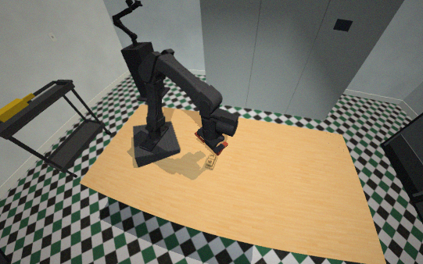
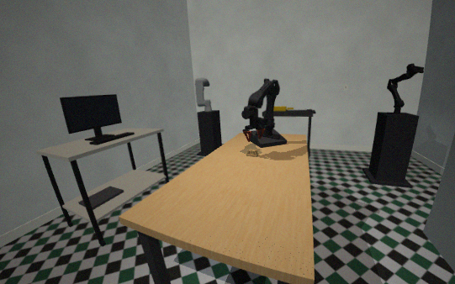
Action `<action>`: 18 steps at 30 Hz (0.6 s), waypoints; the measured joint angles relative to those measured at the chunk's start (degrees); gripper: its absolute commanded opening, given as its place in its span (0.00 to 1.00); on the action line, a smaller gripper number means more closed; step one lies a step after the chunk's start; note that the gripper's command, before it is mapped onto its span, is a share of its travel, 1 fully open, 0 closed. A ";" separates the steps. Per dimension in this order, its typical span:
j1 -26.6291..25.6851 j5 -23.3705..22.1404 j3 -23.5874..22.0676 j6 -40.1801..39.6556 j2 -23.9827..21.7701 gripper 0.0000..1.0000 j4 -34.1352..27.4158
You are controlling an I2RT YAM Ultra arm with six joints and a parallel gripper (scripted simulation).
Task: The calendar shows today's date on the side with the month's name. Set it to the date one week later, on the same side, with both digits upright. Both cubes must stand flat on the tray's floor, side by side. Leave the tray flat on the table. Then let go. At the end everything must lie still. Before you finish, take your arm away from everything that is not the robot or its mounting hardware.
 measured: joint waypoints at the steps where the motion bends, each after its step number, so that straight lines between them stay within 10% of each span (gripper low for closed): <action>1: 0.00 0.00 0.00 -1.42 0.00 1.00 0.04; 18: 0.24 0.07 -1.18 -25.79 0.20 1.00 1.79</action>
